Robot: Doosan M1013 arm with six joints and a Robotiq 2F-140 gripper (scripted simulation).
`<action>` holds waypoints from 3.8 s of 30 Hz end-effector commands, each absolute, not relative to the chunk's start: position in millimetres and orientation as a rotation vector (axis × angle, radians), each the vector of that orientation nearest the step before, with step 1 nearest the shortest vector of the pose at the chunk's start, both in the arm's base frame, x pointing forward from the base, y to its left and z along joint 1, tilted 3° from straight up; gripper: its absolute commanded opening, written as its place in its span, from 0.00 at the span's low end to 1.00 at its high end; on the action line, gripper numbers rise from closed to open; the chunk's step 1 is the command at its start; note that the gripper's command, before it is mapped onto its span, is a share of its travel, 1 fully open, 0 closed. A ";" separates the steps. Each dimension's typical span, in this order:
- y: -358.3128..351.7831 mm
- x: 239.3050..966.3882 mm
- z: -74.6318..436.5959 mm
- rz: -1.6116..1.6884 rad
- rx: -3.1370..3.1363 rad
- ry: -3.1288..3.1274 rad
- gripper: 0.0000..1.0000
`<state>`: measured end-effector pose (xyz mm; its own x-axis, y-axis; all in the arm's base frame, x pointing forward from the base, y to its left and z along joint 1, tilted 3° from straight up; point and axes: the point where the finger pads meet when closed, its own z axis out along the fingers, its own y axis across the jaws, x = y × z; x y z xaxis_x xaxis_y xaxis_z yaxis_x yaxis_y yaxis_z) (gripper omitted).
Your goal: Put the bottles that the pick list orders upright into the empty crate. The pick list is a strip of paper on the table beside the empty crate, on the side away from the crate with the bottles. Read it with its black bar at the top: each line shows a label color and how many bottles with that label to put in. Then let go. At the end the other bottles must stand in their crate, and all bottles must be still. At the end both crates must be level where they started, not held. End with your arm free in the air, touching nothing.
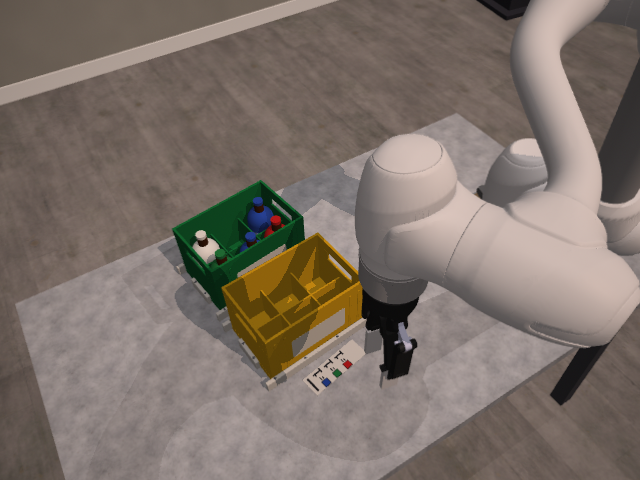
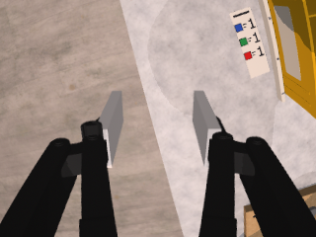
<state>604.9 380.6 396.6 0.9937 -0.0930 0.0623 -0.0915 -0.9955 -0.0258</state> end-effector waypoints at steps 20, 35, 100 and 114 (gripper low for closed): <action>393.4 510.8 381.5 -0.072 -3.026 0.683 0.38; 394.6 482.3 375.6 -0.066 -2.998 0.786 0.38; 219.7 597.4 268.9 -0.087 -3.082 -0.484 0.38; 182.8 621.7 246.3 -0.087 -3.082 -0.484 0.38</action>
<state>621.3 183.4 246.5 0.9503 0.3059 0.0579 0.3071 -0.9516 -0.0117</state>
